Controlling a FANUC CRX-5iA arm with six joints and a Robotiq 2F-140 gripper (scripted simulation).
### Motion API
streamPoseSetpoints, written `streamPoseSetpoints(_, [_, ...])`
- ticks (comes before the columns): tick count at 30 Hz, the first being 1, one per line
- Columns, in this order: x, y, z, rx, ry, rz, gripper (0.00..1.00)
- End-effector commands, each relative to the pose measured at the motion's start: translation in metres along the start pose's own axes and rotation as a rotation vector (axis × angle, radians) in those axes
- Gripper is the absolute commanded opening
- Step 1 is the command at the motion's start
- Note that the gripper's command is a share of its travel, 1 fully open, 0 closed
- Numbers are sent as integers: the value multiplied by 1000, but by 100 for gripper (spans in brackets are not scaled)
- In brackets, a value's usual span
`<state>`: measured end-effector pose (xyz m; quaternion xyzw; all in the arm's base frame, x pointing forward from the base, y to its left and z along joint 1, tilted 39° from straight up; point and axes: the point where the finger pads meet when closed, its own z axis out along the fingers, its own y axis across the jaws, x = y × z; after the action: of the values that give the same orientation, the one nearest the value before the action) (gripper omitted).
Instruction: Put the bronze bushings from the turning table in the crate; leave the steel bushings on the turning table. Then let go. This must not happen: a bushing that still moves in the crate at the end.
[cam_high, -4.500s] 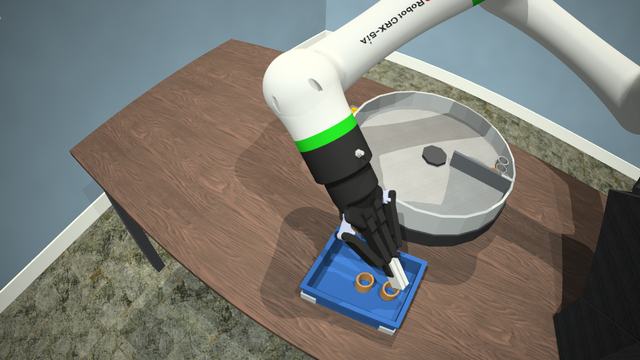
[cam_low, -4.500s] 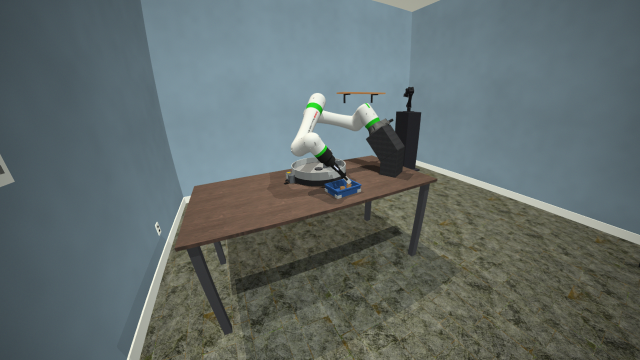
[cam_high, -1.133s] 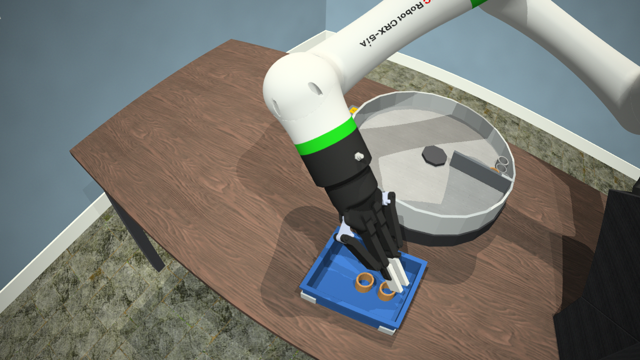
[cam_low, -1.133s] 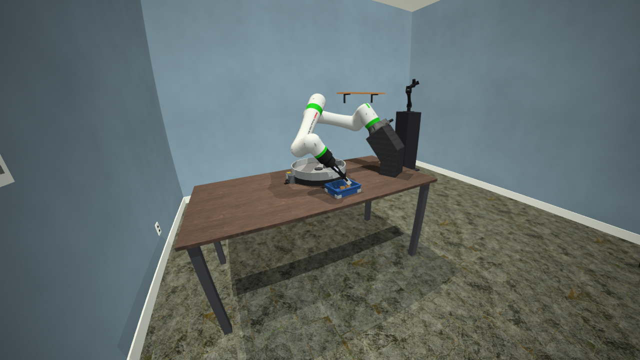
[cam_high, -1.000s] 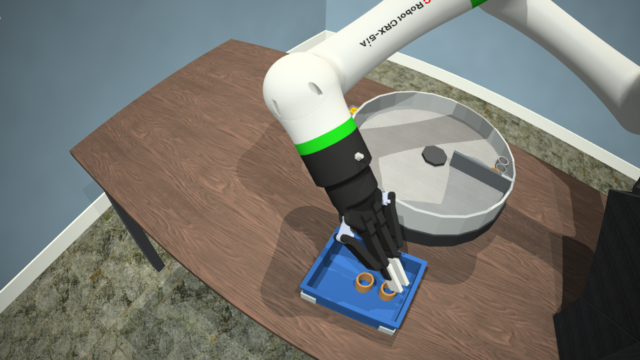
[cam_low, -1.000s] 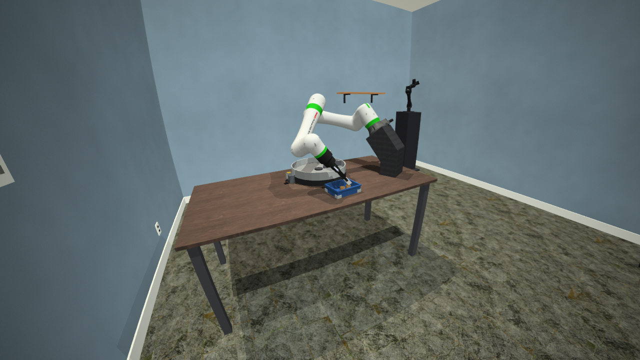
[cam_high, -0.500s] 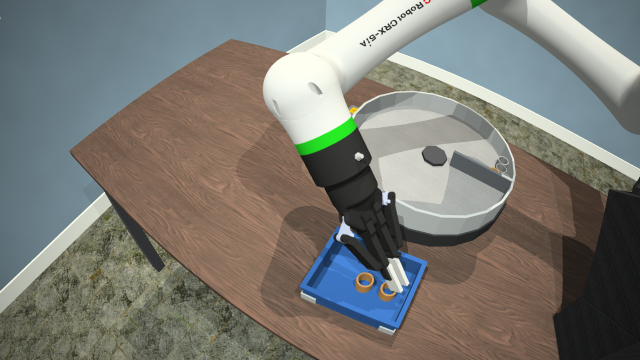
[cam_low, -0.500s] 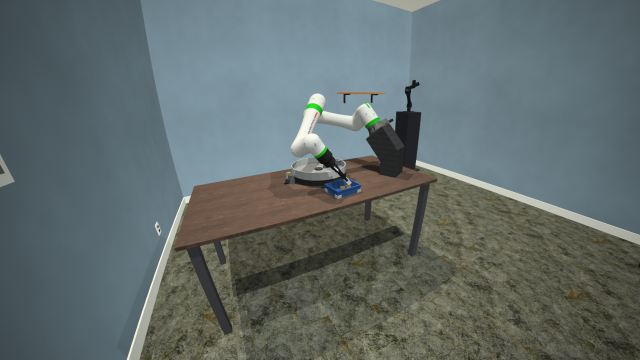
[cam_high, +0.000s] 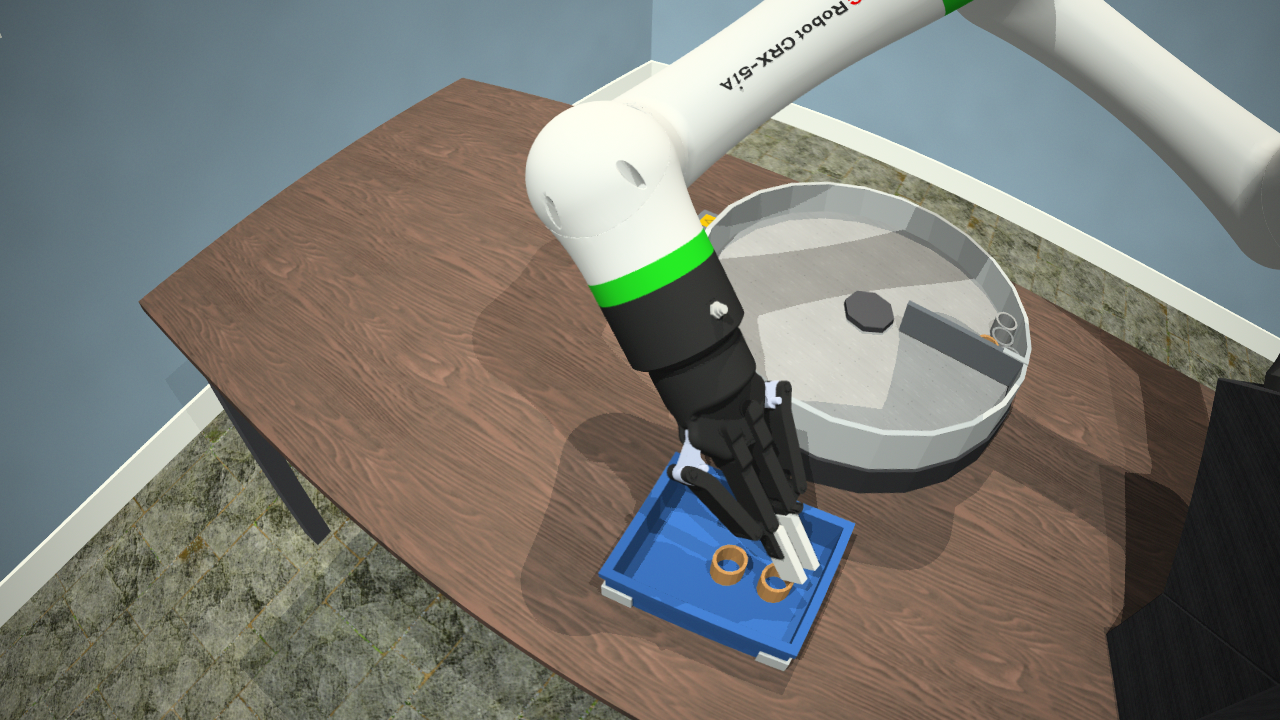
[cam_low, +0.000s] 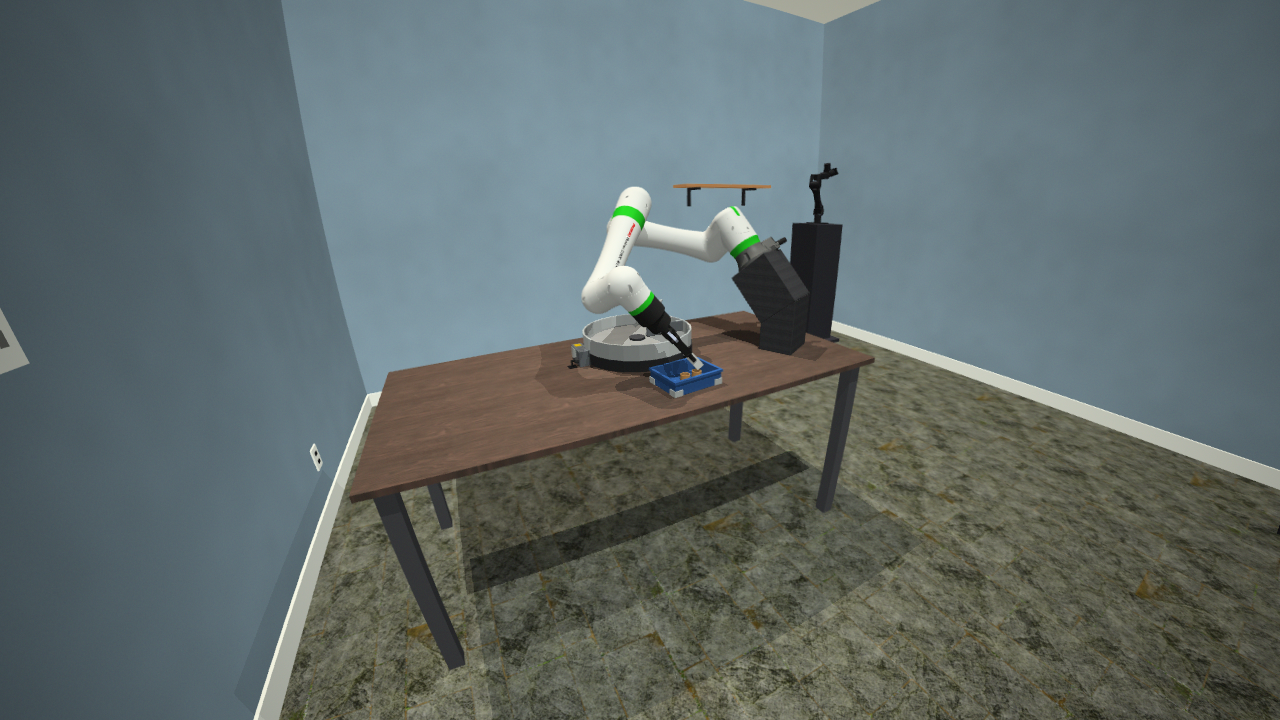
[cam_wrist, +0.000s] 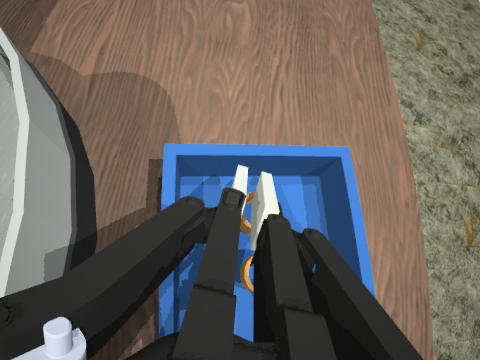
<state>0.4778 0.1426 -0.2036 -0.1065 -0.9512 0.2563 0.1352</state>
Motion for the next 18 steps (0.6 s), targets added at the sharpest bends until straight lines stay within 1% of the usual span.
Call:
streamPoseSetpoints(1, [1, 0, -1, 0, 0, 0, 7])
streamPoseSetpoints(7, [12, 0, -15, 0, 0, 0, 7])
streamPoseSetpoints(16, [39, 0, -47, 0, 0, 0, 7])
streamPoseSetpoints(18, [39, 0, -47, 0, 0, 0, 7])
